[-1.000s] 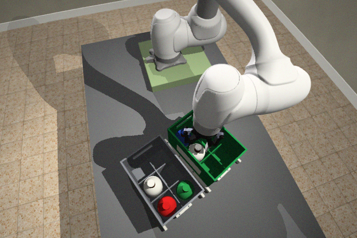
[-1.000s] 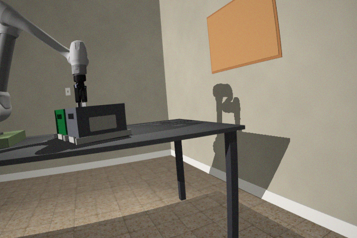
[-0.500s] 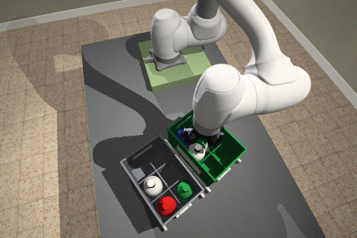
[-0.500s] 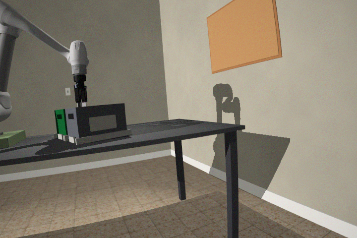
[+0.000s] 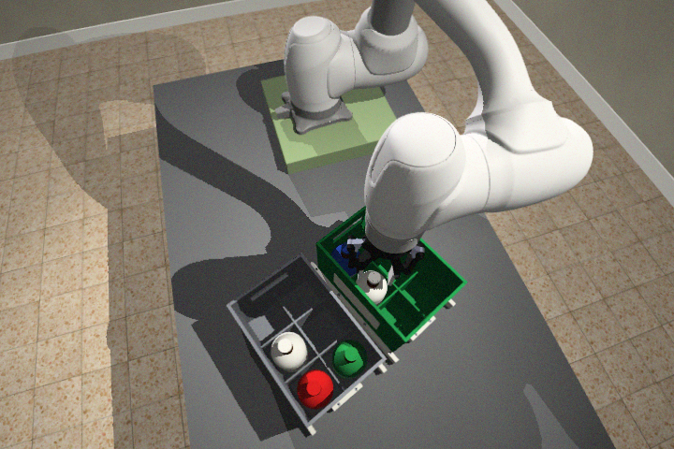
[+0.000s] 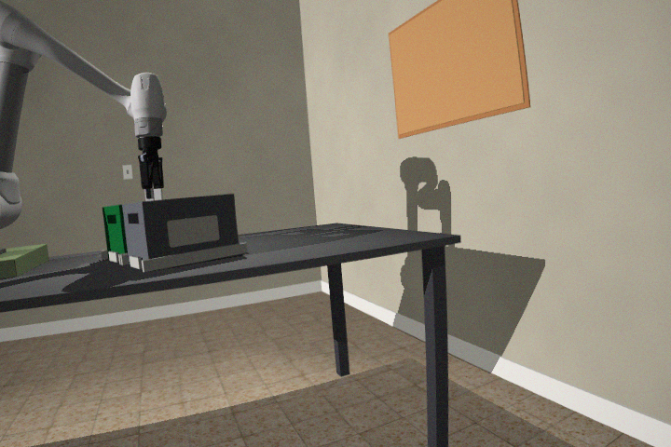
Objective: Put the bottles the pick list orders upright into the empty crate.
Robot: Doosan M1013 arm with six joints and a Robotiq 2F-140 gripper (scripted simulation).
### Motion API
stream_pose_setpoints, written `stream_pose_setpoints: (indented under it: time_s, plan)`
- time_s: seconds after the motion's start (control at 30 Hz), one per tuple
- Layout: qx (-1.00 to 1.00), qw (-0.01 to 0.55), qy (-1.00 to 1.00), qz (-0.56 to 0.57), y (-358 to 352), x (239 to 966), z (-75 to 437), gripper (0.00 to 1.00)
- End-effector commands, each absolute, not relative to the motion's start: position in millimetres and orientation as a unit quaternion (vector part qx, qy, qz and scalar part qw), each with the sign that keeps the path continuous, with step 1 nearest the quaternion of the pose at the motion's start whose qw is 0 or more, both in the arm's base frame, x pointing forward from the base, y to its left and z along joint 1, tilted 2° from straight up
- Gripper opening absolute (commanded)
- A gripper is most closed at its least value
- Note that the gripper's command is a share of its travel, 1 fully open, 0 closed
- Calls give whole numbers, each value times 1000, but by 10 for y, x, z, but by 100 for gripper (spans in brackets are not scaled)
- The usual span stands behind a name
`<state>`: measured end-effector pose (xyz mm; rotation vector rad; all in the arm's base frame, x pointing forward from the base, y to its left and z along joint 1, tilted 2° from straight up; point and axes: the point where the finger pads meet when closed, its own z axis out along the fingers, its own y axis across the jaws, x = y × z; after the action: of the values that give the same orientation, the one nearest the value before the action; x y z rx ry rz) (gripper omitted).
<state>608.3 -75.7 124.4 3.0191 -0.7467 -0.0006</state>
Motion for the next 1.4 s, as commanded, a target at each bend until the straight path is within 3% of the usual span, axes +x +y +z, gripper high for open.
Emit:
stream_pose_setpoints:
  time_s: [0.0, 0.97, 1.37]
  plan:
    - [971, 16, -240, 0, -755, 6084, 1311, 38]
    - [971, 16, -240, 0, -735, 6089, 1974, 38]
    - [971, 16, -240, 0, -735, 6089, 1974, 38]
